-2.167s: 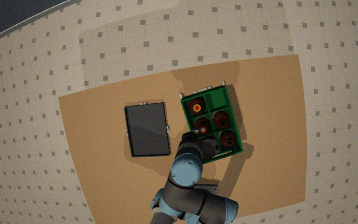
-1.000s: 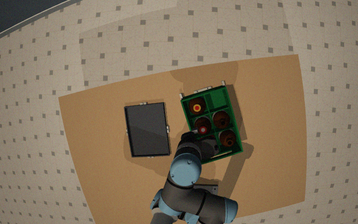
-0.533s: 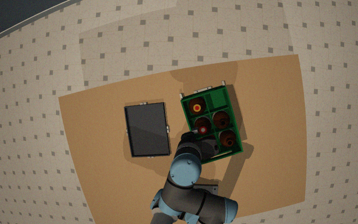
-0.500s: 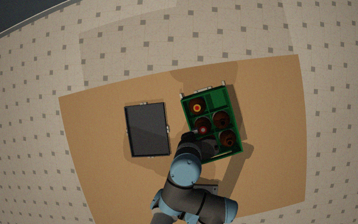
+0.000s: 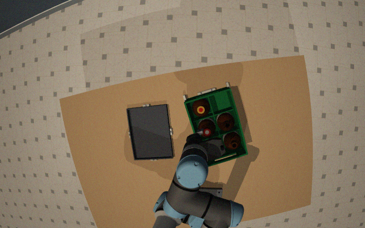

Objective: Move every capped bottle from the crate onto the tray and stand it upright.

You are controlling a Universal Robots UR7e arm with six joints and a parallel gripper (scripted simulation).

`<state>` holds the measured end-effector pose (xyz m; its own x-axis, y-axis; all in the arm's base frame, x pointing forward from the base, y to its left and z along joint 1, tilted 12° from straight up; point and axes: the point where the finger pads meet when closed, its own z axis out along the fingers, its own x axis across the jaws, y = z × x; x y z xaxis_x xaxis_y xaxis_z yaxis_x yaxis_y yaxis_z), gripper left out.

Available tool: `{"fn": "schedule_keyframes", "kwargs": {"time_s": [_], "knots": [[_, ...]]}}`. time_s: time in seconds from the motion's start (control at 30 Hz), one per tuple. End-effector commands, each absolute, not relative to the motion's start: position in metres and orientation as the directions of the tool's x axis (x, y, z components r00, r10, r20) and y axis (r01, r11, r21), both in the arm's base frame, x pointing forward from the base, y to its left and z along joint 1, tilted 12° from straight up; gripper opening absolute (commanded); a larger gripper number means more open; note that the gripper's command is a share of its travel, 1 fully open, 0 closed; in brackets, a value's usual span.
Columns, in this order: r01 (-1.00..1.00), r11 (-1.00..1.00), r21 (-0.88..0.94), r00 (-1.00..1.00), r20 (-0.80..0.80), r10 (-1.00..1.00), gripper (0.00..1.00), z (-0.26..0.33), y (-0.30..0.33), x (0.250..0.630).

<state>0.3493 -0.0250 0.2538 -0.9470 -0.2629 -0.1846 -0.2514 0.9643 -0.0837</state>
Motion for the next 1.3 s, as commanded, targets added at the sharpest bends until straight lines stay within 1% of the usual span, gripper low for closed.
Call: {"fn": "schedule_keyframes", "kwargs": {"time_s": [0.0, 0.2, 0.3, 0.77, 0.87, 1.27], "knots": [[-0.302, 0.949, -0.093, -0.932, -0.182, -0.314, 1.0, 0.2527, -0.0311, 0.3523], [-0.372, 0.922, -0.107, -0.906, -0.174, -0.386, 1.0, 0.2505, -0.0397, 0.3563], [-0.364, 0.925, -0.107, -0.909, -0.173, -0.378, 1.0, 0.251, -0.0377, 0.3553], [-0.521, 0.843, -0.136, -0.83, -0.152, -0.537, 1.0, 0.2502, -0.0409, 0.3569], [-0.514, 0.847, -0.135, -0.834, -0.152, -0.53, 1.0, 0.2503, -0.0405, 0.3567], [-0.635, 0.756, -0.157, -0.746, -0.13, -0.654, 1.0, 0.2503, -0.0405, 0.3567]]}}
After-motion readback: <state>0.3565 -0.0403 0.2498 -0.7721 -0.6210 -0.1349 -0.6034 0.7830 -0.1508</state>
